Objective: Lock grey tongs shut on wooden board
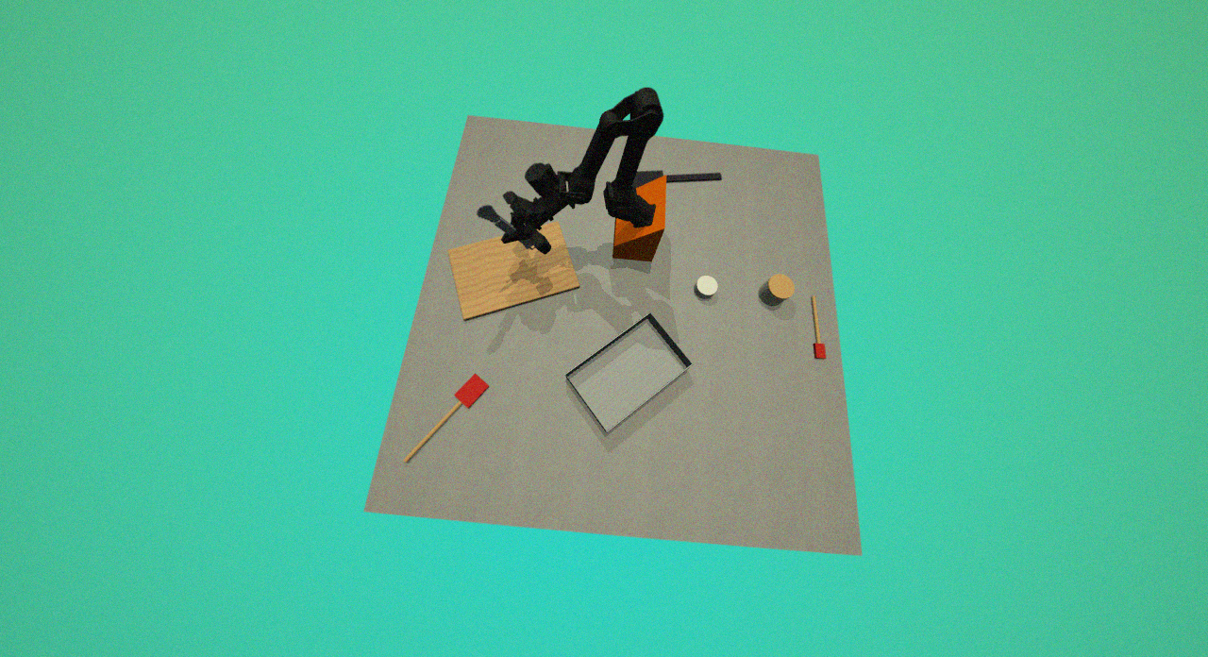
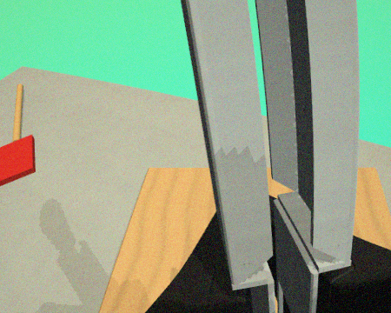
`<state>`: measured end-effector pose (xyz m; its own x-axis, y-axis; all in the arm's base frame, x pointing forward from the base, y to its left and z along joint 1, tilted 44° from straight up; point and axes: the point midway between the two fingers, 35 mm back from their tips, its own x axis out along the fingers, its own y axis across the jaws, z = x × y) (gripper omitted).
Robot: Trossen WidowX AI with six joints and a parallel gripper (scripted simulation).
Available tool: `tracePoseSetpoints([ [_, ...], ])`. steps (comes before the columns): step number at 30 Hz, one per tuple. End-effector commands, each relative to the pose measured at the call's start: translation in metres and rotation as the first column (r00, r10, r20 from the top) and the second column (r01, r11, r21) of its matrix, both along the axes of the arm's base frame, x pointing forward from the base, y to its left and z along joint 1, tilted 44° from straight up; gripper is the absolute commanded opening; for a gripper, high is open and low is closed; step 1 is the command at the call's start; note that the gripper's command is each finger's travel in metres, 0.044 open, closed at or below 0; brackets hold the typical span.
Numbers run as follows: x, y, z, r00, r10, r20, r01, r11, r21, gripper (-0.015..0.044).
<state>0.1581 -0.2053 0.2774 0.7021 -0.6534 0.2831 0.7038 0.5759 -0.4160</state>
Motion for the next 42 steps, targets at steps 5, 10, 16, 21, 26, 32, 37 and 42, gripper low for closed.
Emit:
tracePoseSetpoints([
  [5, 0.001, 0.0, 0.002, 1.0, 0.002, -0.002, -0.002, 1.0, 0.0, -0.015],
  [10, 0.006, -0.01, 0.004, 1.0, -0.012, -0.011, 0.013, 0.997, 0.078, -0.015],
  [16, 0.015, -0.023, 0.006, 0.999, -0.034, -0.036, 0.04, 0.98, 0.193, -0.015],
  [21, 0.021, -0.031, 0.007, 0.996, -0.052, -0.066, 0.069, 0.957, 0.281, -0.015],
  [26, 0.027, -0.037, 0.007, 0.992, -0.07, -0.104, 0.104, 0.927, 0.361, -0.015],
  [32, 0.033, -0.041, 0.007, 0.983, -0.089, -0.159, 0.152, 0.883, 0.444, -0.015],
  [37, 0.036, -0.043, 0.007, 0.972, -0.103, -0.213, 0.199, 0.843, 0.5, -0.015],
  [42, 0.039, -0.042, 0.007, 0.955, -0.114, -0.273, 0.251, 0.8, 0.545, -0.015],
])
